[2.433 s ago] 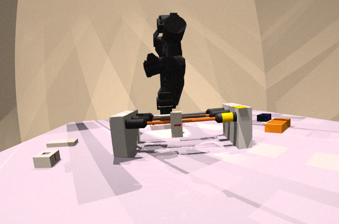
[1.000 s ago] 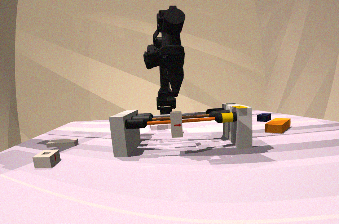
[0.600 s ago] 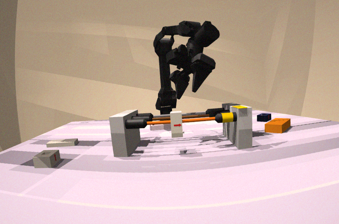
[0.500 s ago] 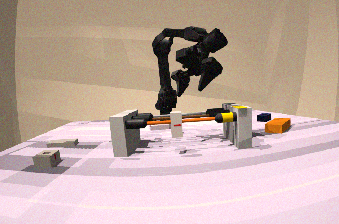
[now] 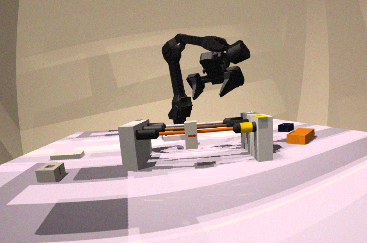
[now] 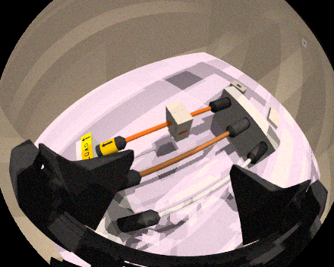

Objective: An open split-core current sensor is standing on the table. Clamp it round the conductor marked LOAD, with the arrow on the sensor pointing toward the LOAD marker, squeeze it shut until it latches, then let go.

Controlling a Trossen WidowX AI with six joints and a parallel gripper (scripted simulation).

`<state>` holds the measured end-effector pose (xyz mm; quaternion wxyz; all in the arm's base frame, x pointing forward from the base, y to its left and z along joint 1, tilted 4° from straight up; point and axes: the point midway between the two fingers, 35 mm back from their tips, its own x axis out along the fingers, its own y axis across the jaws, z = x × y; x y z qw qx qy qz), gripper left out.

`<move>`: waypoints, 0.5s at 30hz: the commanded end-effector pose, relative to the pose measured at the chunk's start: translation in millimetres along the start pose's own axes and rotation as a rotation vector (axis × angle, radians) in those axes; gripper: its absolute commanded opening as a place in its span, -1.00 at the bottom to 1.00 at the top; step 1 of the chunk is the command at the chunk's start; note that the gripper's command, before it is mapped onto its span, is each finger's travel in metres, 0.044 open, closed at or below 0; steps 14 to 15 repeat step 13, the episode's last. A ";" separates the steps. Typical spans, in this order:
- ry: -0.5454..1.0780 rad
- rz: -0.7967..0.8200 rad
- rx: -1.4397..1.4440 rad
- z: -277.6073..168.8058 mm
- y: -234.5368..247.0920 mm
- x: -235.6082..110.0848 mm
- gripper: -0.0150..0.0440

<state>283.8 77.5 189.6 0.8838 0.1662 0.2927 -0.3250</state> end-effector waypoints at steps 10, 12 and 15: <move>0.083 -0.028 0.101 5.3 2.2 9.8 1.00; 0.186 -0.065 0.241 14.1 4.1 22.7 1.00; 0.105 -0.026 0.109 3.0 2.3 9.5 1.00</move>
